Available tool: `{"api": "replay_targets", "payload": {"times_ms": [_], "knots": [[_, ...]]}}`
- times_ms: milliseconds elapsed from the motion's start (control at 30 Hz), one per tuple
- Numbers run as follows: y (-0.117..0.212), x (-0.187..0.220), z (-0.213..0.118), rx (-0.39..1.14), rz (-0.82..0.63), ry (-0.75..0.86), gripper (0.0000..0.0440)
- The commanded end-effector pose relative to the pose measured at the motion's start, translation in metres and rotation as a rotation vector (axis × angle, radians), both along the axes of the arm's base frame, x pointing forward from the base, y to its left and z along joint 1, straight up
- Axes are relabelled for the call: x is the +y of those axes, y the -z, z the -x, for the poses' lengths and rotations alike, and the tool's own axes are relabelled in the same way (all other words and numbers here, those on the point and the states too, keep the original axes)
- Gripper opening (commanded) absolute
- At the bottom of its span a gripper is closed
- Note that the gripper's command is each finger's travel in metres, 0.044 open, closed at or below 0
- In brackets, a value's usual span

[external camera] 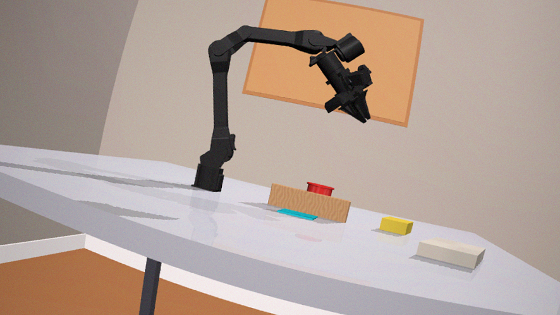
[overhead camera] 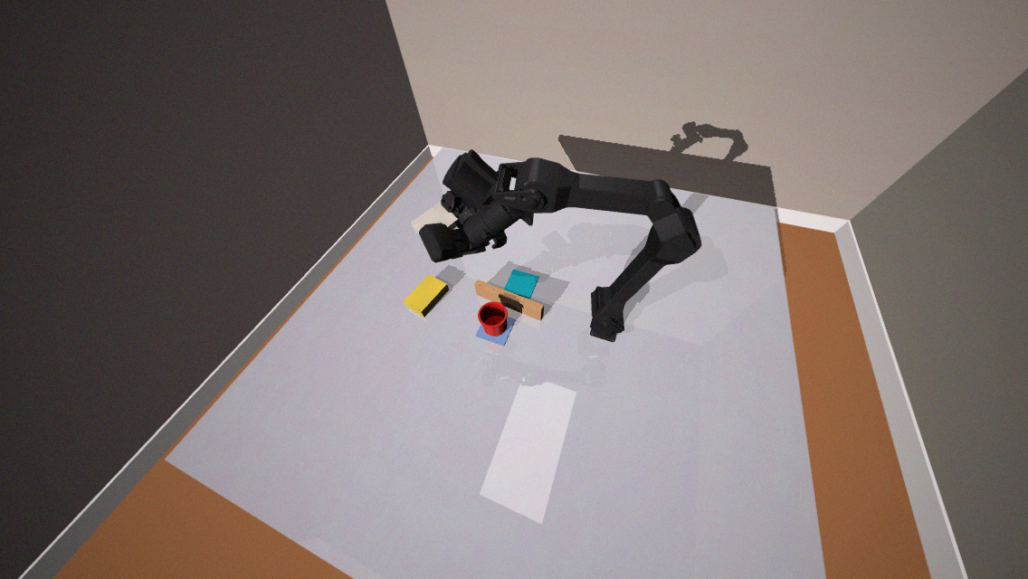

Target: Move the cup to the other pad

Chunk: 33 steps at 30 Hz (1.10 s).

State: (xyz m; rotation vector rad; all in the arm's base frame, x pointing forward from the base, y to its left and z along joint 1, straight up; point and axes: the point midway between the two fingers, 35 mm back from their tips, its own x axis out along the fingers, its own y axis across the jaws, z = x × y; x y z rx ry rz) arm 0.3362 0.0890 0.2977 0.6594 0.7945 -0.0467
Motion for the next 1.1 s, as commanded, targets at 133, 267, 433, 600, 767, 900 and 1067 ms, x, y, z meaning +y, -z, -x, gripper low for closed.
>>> {"api": "replay_targets", "payload": {"times_ms": [133,267,433,600,767,900,1067], "knots": [[0.011,0.006,0.004,0.122,-0.036,0.045,0.0114],[0.018,0.007,0.008,0.192,-0.047,0.076,0.0112],[0.027,0.008,0.012,0.277,-0.05,0.115,0.0109],[0.037,0.007,0.017,0.359,-0.041,0.152,0.0111],[0.048,0.005,0.023,0.441,-0.023,0.183,0.0113],[0.057,0.002,0.027,0.505,-0.003,0.204,0.0117],[0.07,-0.001,0.034,0.585,0.026,0.225,0.0123]]}}
